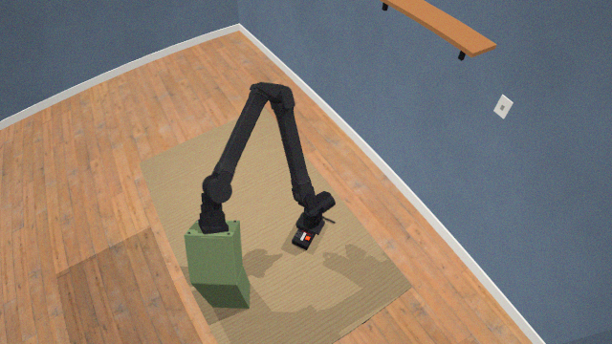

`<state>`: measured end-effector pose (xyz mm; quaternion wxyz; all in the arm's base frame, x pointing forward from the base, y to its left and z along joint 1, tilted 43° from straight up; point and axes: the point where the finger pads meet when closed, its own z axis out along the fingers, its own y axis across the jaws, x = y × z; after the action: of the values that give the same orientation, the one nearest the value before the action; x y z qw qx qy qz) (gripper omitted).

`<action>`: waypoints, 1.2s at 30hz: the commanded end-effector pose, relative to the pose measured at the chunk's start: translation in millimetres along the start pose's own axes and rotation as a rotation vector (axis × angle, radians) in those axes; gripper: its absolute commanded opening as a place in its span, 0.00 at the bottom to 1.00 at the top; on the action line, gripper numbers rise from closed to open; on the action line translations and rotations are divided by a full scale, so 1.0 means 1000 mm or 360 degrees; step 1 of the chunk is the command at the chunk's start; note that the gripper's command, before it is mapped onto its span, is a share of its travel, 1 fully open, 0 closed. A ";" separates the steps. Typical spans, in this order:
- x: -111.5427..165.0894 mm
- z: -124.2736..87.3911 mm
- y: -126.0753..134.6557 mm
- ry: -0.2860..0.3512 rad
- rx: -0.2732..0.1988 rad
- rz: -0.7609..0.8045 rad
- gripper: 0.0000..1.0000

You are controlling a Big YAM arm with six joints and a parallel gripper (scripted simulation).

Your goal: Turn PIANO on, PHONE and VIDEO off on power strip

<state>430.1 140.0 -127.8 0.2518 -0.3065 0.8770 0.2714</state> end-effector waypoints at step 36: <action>-0.002 0.043 0.003 -0.0001 -0.0004 0.0000 0.00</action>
<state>437.5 164.3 -156.7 0.2487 -0.3073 0.8773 0.2720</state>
